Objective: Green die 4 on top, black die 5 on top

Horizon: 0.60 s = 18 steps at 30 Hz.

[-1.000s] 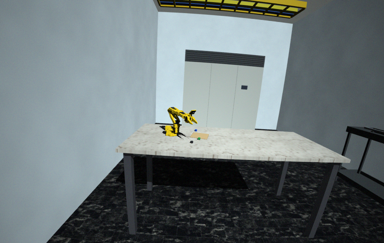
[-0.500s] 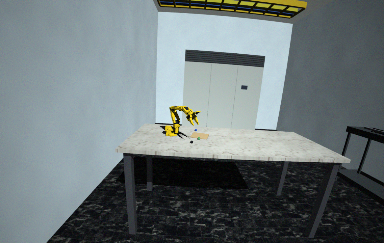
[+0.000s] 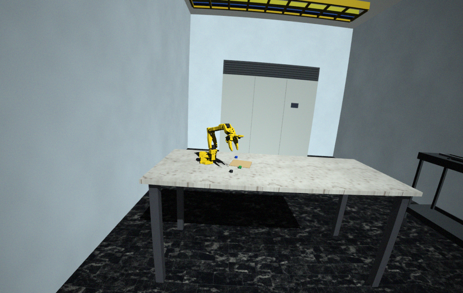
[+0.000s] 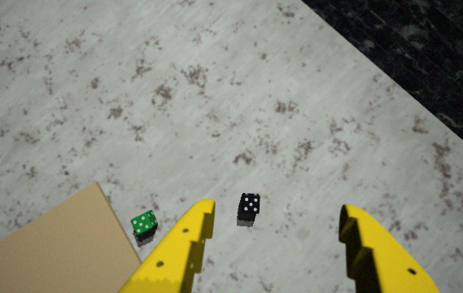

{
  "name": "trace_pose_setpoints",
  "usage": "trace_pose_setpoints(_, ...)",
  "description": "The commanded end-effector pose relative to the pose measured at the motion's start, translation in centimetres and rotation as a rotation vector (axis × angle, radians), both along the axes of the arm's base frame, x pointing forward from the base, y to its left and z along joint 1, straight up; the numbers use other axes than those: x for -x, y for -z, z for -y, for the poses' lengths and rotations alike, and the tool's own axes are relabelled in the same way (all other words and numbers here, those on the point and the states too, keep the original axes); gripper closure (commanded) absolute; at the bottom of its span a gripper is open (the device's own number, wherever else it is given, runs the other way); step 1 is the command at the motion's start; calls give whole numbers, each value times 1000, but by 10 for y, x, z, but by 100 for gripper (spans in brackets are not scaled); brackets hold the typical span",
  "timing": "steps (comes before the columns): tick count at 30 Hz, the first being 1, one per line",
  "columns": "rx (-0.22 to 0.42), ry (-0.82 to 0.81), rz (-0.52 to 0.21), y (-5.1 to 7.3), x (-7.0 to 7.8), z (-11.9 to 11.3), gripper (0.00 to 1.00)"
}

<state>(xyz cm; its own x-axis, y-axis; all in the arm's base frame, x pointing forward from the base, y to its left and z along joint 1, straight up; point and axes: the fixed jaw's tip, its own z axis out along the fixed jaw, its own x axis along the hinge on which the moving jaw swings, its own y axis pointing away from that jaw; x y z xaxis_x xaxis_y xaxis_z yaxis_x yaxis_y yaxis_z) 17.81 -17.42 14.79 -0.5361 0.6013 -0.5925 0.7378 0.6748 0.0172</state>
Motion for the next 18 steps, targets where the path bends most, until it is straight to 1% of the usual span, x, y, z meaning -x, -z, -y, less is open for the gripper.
trace_pose_setpoints(1,-33,1,-21,-11,0,-3,75)
trace_pose_setpoints(10,-80,0,-65,-11,3,-8,75)
trace_pose_setpoints(18,-92,0,-77,-11,4,-9,75)
